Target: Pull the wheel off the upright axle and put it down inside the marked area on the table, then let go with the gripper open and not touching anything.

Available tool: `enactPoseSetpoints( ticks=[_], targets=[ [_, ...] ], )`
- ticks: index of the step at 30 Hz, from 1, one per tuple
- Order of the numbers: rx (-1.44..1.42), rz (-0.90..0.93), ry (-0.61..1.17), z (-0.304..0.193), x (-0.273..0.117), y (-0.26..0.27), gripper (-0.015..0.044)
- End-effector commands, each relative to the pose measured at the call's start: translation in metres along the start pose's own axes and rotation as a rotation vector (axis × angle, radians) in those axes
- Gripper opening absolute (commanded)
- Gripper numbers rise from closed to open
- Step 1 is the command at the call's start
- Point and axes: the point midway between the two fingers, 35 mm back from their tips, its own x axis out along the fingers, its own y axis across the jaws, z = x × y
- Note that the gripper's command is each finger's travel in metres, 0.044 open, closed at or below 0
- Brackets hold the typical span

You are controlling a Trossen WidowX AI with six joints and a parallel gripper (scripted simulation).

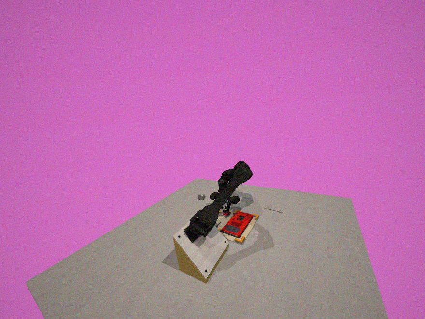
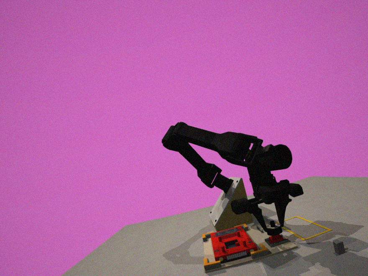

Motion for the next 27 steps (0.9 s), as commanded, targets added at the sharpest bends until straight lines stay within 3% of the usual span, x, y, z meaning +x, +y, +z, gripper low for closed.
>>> enactPoseSetpoints(
  ticks=[1,5,11,27],
  targets=[
    [0.001,0.0,0.002,-0.0001,0.0001,0.0,0.0168],
    [0.001,0.0,0.002,-0.0001,0.0001,0.0,0.0142],
    [0.001,0.0,0.001,0.0,-0.001,0.0,0.0],
    [0.0,0.0,0.0,0.0002,-0.0062,0.0002,0.0]
  ],
)
